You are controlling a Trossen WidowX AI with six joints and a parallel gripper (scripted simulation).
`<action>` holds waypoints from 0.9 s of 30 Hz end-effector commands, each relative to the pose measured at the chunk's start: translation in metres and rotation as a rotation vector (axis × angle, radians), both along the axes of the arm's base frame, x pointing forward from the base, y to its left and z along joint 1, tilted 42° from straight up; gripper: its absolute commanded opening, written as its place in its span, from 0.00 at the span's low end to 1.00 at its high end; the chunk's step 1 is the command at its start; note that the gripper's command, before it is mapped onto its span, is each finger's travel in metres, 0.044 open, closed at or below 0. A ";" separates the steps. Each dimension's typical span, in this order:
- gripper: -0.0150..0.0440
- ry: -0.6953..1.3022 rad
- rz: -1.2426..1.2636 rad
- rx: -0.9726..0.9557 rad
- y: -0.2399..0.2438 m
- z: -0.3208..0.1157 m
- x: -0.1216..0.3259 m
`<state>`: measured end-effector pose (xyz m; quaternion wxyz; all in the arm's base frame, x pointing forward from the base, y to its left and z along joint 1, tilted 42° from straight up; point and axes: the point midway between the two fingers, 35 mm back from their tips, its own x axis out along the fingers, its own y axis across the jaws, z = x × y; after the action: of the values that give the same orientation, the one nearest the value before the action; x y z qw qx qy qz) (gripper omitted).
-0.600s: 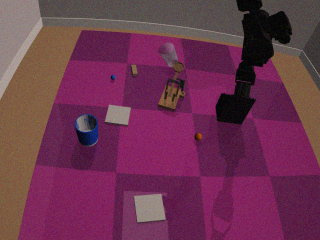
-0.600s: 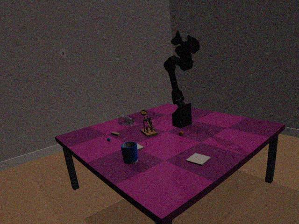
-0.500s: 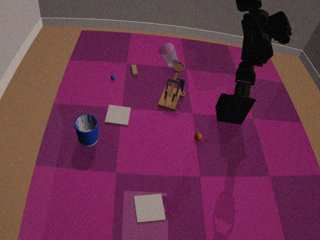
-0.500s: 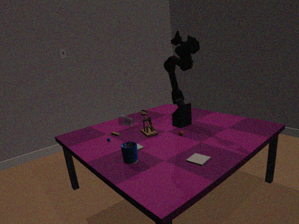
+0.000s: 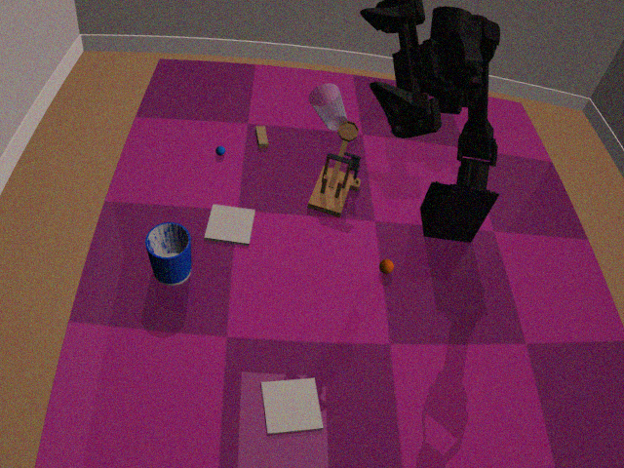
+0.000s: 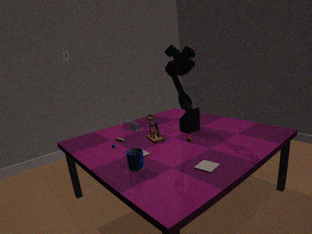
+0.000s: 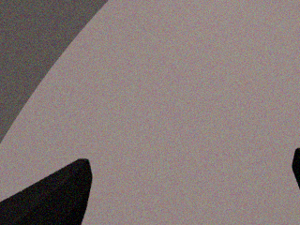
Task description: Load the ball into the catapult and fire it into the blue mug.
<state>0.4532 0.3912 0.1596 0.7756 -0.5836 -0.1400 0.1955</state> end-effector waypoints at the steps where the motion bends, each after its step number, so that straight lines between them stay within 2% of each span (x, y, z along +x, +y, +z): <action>1: 1.00 0.100 -0.097 -0.067 -0.038 -0.016 0.020; 14: 1.00 0.396 -0.373 -0.267 -0.160 -0.065 0.048; 27: 1.00 0.706 -0.643 -0.449 -0.289 -0.097 0.025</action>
<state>0.4898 0.1377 0.0671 0.6744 -0.6520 0.3045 0.1652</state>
